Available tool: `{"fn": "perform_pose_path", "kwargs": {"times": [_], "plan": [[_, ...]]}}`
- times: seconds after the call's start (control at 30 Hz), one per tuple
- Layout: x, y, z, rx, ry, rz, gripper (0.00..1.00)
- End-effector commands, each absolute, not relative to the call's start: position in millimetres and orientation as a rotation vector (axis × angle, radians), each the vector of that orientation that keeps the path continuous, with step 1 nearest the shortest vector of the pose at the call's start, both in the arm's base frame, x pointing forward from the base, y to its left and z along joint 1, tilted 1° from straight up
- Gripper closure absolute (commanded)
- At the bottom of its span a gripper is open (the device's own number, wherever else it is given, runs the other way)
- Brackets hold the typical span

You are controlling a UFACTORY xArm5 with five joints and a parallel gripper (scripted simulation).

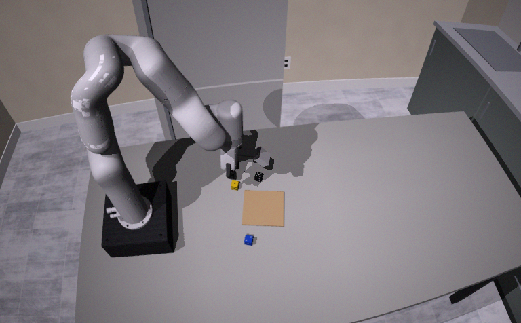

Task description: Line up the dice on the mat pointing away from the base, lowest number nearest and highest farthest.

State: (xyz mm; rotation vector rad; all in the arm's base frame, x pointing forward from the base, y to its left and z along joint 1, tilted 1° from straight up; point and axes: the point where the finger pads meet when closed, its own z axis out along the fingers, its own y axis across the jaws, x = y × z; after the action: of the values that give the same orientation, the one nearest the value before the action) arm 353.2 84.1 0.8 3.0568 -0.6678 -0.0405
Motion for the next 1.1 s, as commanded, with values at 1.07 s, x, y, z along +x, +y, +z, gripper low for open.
{"fn": "perform_pose_path", "kwargs": {"times": [1.07], "plan": [[353.9,83.9,-18.3,3.059,-0.668,-0.035,0.58]]}}
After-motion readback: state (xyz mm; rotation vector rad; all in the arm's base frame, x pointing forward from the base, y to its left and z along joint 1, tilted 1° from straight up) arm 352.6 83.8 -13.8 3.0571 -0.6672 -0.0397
